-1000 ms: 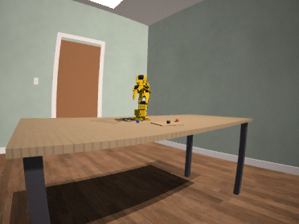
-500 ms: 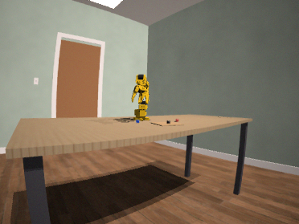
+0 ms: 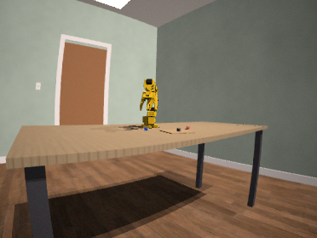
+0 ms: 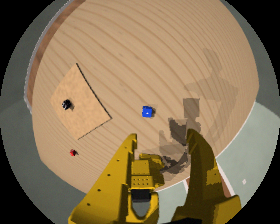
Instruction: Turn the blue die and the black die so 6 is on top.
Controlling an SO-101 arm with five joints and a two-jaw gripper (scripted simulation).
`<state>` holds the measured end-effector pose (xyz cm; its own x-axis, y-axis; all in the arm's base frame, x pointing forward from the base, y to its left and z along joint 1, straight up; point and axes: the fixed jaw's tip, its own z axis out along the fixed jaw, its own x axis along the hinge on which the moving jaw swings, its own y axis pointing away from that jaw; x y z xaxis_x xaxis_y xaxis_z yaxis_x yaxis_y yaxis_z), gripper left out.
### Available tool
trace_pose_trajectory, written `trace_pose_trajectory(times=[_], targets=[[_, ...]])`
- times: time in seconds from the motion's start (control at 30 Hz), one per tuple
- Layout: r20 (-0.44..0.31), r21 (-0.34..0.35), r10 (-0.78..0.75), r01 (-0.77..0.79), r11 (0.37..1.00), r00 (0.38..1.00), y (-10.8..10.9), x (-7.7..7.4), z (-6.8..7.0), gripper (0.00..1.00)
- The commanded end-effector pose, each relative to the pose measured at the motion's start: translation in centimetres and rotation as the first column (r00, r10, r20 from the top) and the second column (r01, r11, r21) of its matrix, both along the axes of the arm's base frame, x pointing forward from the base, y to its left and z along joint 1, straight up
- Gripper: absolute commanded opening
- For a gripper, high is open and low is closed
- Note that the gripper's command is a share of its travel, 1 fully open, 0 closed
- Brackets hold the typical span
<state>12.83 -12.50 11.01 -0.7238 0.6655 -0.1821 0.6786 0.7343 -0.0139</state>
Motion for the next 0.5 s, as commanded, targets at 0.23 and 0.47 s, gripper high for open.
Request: trace_pose_trajectory(times=[0.23,0.47], targets=[[0.028,0.006,-0.105,0.105,0.994,0.994,-0.26,0.53,0.66,0.25],[0.028,0.011,-0.121,0.121,0.993,0.992,-0.27,0.56,0.63,0.25]])
